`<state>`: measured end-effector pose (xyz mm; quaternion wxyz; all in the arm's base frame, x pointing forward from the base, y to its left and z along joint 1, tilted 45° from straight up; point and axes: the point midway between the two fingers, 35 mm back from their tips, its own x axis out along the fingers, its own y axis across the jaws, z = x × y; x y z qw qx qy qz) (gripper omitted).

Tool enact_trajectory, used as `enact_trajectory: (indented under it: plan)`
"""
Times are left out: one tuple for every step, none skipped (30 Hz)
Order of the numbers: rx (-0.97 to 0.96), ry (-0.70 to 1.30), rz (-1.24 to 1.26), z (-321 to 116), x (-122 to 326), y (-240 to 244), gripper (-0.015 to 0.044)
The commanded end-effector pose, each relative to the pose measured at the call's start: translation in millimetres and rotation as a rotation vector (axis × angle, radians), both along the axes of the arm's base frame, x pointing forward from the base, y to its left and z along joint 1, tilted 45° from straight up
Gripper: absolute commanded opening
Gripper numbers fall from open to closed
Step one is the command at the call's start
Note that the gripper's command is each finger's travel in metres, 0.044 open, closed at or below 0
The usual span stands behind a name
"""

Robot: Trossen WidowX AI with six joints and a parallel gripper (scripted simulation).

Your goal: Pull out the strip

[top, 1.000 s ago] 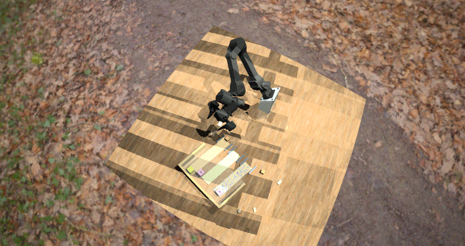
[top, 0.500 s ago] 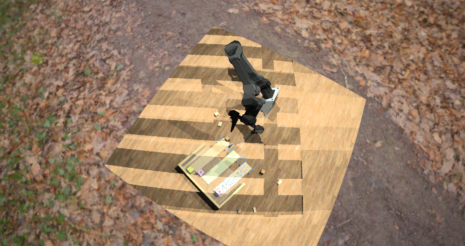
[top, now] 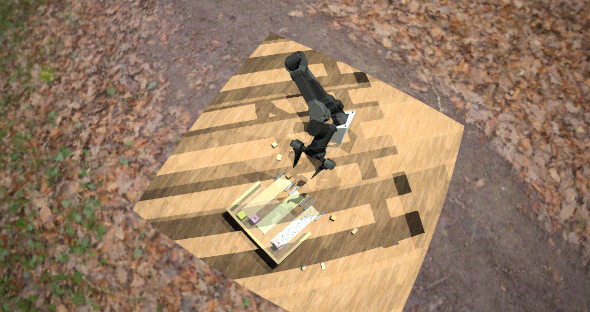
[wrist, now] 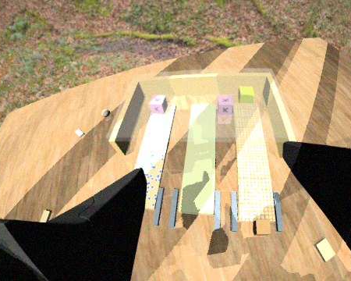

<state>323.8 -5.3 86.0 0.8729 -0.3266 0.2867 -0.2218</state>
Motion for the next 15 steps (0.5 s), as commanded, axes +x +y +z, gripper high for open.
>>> enact_trajectory:
  plan:
    - [0.01, 0.01, -0.013, -1.6, 5.0, 0.7, 0.0347]
    - [0.023, 0.025, -0.025, -4.2, 11.4, 1.8, 0.0321]
    - [0.038, 0.043, -0.041, -7.7, 18.9, 2.9, 0.0295]
    - [0.054, 0.061, -0.058, -11.3, 26.3, 3.9, 0.0269]
    - [0.069, 0.08, -0.076, -15.2, 33.4, 4.7, 0.0242]
    - [0.084, 0.098, -0.095, -19.2, 40.3, 5.3, 0.0216]
    - [0.099, 0.116, -0.115, -23.4, 46.9, 5.7, 0.019]
    - [0.113, 0.134, -0.136, -27.8, 53.2, 5.9, 0.0164]
    - [0.127, 0.151, -0.158, -32.3, 59.2, 6.0, 0.0137]
    - [0.141, 0.169, -0.181, -36.9, 64.9, 5.7, 0.0111]
    - [0.155, 0.186, -0.205, -41.7, 70.3, 5.3, 0.0085]
    - [0.168, 0.203, -0.23, -46.6, 75.3, 4.7, 0.0059]
    - [0.181, 0.22, -0.256, -51.6, 80.1, 4.0, 0.0032]
    - [0.193, 0.237, -0.283, -56.7, 84.5, 3.1, 0.0006]
    - [0.205, 0.253, -0.31, -61.8, 88.6, 2.0, 0.0]
